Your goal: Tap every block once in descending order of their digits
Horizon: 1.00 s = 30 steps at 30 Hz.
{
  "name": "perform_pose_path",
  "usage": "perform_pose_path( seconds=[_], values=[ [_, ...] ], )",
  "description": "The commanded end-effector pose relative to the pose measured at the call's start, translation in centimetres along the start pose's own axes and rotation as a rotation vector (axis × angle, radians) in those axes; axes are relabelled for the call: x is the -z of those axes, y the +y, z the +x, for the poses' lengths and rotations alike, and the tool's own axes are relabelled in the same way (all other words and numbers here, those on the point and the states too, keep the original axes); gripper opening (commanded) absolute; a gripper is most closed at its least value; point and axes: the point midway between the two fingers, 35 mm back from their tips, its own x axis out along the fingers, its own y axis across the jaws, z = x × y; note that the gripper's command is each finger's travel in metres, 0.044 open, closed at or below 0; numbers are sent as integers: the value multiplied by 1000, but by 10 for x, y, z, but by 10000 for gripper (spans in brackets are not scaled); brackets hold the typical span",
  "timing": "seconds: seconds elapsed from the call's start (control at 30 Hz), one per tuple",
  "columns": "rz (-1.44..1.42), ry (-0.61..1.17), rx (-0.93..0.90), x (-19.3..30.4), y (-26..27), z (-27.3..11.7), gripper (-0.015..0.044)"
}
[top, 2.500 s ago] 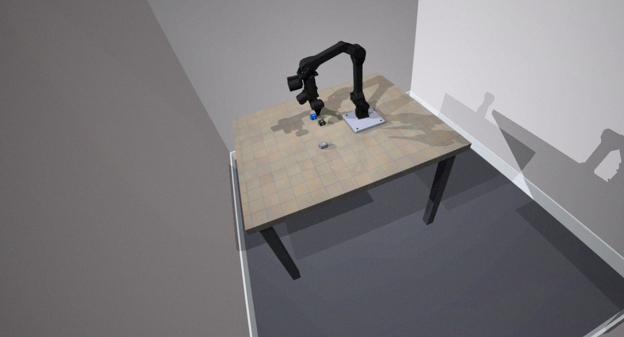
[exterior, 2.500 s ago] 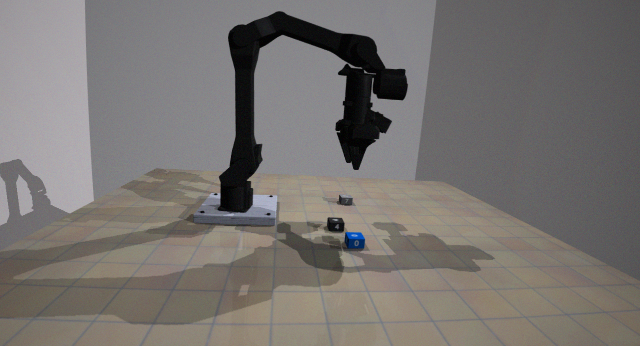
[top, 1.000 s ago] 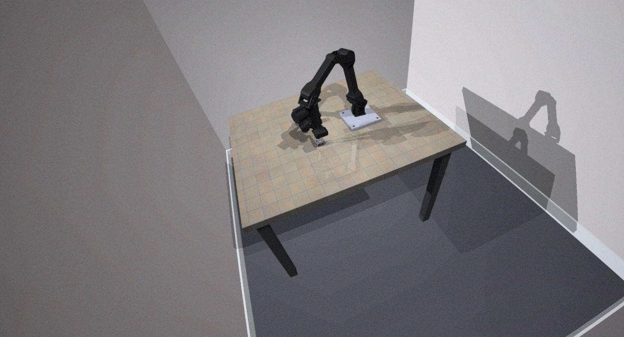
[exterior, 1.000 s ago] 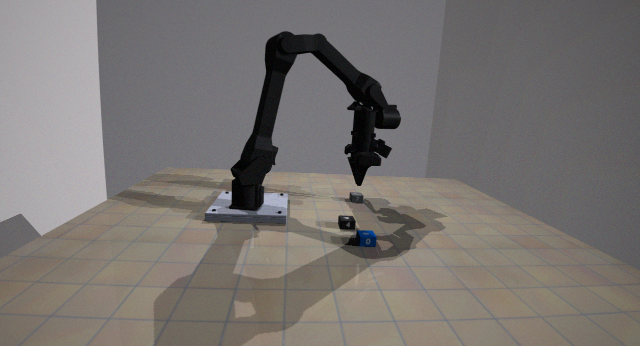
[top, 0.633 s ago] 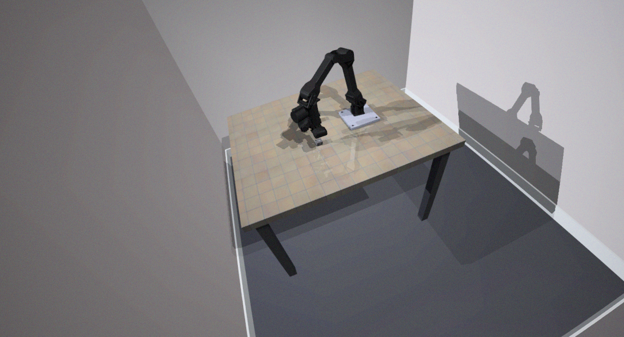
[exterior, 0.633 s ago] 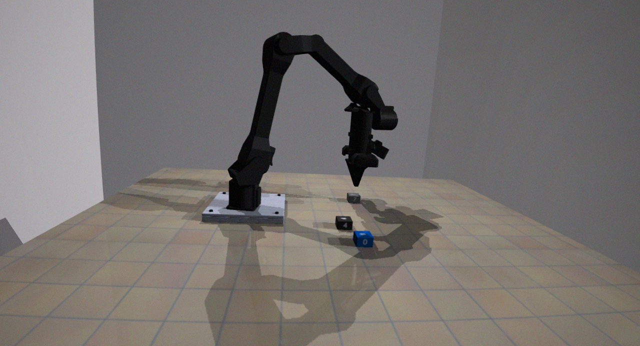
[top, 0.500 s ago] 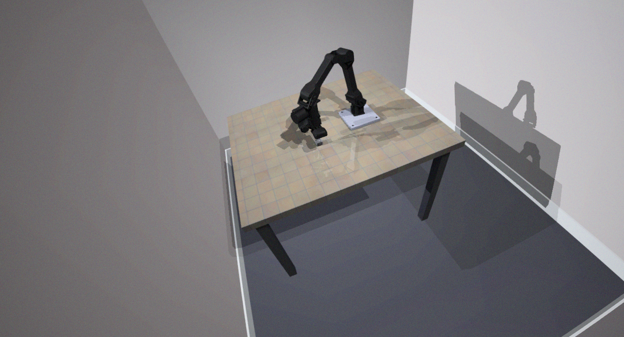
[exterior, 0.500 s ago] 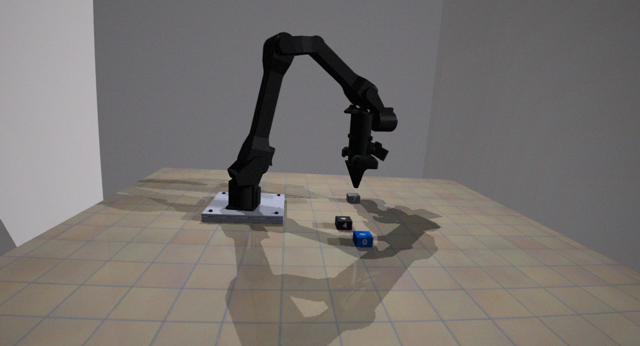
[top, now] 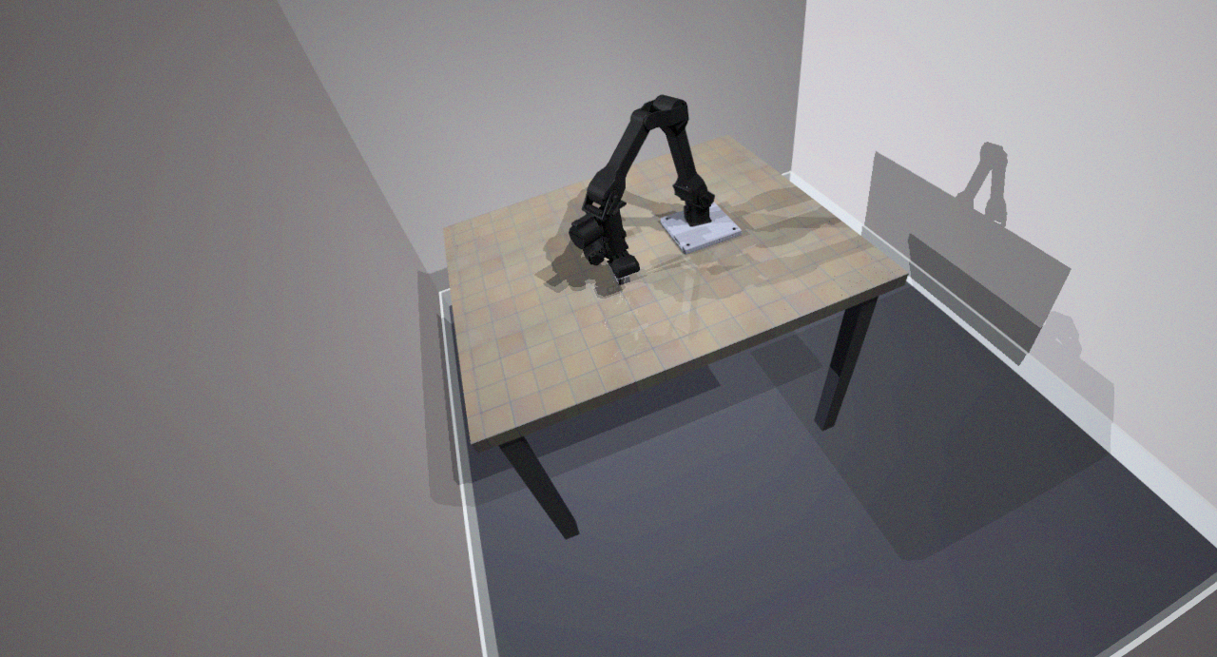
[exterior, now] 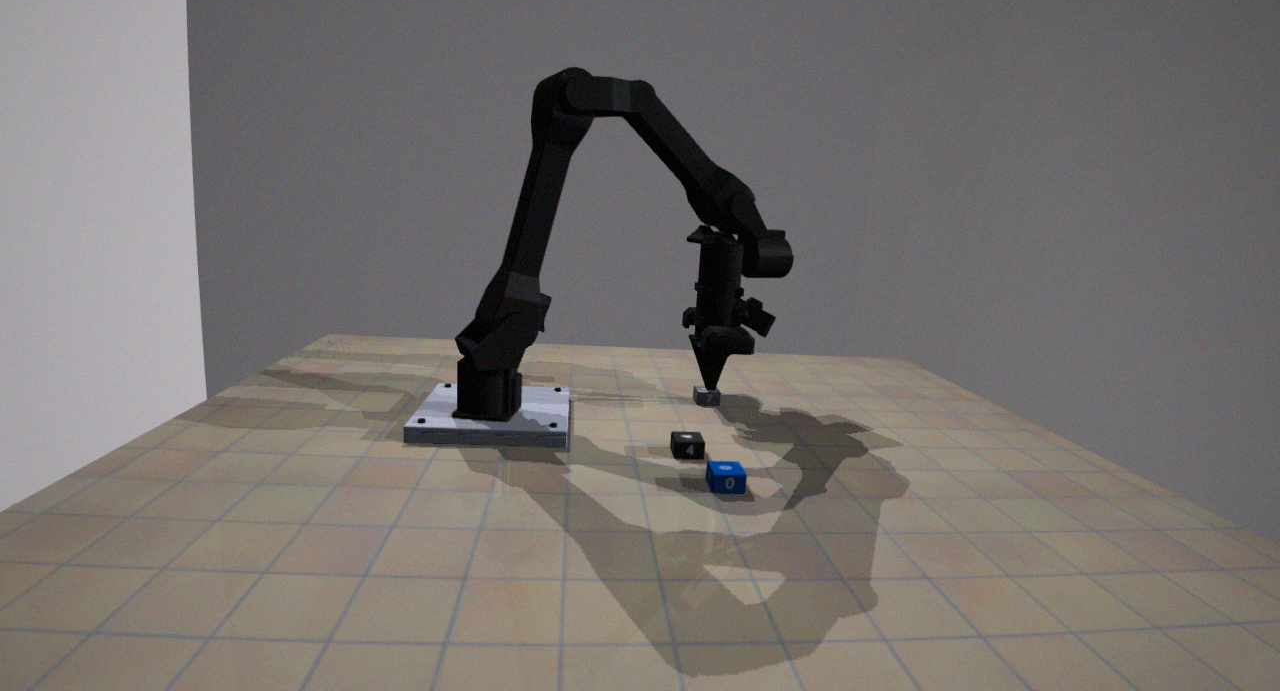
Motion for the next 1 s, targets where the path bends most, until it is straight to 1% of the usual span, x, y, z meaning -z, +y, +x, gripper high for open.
perform_pose_path(
  seconds=[0.0,0.07,0.2,0.33,0.4,0.53,0.6,0.7,0.83,0.97],
  values=[
    [5,5,4,1,-1,4,20],
    [5,5,4,1,-1,4,20],
    [4,4,4,0,0,-24,20],
    [5,5,4,0,0,-29,20],
    [5,5,4,-2,1,-46,20],
    [5,5,4,-1,0,-99,20],
    [5,5,4,0,0,-108,20],
    [5,5,5,0,-3,-108,20],
    [5,4,10,2,-55,-110,20],
    [5,6,15,17,-113,-111,20]
  ],
)
